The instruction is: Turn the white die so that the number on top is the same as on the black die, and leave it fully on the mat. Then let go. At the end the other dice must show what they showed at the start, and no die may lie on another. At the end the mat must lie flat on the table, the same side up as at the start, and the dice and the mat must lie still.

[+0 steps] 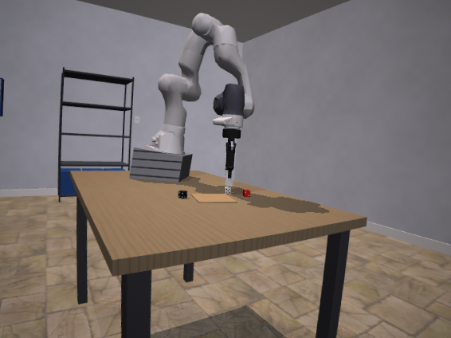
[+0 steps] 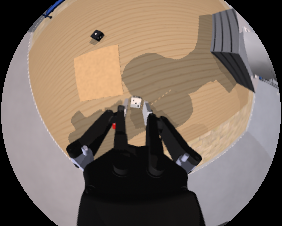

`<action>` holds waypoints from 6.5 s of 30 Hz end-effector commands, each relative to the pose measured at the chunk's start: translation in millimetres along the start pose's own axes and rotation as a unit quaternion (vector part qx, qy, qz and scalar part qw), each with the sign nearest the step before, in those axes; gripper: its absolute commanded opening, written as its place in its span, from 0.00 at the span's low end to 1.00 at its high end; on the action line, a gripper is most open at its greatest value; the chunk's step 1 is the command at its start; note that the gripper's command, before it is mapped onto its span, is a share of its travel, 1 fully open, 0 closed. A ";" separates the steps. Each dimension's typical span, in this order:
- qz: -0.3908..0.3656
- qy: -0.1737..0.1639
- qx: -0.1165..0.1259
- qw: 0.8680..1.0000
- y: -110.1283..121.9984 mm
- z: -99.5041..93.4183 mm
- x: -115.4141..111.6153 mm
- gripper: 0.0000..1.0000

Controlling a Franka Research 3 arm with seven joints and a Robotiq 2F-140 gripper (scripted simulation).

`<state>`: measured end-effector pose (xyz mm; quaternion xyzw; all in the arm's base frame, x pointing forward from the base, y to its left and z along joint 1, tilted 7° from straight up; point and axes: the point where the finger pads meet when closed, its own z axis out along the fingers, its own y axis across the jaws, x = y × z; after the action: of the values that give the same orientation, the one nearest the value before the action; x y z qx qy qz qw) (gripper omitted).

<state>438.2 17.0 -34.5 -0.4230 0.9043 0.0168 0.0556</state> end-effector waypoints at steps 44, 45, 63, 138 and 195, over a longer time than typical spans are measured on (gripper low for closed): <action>-0.001 0.000 0.000 1.000 0.1 0.3 0.5 0.25; -0.001 0.000 0.000 1.000 0.1 0.3 0.5 0.25; -0.001 0.000 0.000 1.000 0.0 16.7 0.5 0.25; -0.001 0.000 0.000 1.000 0.1 29.4 0.5 0.13; 0.199 0.002 -0.002 0.980 -84.3 -64.5 36.7 0.13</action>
<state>470.9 -56.0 29.9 -0.3041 0.9509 0.0195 0.0541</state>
